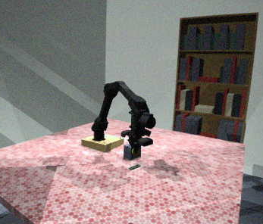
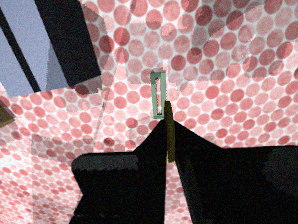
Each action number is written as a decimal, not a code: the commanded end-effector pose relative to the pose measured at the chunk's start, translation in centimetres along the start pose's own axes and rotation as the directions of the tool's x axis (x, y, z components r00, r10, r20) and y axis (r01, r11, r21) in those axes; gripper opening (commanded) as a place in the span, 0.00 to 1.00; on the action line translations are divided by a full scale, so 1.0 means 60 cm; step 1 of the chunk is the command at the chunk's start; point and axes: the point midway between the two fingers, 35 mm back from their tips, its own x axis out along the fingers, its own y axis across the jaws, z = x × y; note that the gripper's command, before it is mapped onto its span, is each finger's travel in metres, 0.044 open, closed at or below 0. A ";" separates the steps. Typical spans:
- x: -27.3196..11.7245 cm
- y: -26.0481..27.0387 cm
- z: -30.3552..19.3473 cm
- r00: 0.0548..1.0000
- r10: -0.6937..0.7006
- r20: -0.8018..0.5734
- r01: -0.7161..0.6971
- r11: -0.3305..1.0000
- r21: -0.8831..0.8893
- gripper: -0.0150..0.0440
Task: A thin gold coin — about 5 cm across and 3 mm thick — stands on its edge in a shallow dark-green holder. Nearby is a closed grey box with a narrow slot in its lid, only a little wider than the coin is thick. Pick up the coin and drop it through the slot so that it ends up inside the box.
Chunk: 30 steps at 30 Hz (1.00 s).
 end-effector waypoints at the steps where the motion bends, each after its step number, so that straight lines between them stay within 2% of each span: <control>1: -0.020 0.000 0.001 1.000 -0.003 0.003 0.003 1.000 -0.009 0.25; 8: -0.039 0.003 0.001 1.000 0.001 0.003 -0.001 1.000 -0.018 0.25; 13: -0.042 -0.007 -0.003 1.000 0.000 0.003 0.000 0.995 -0.097 0.25; 30: -0.049 0.039 0.040 1.000 0.002 0.004 -0.002 0.995 -0.098 0.25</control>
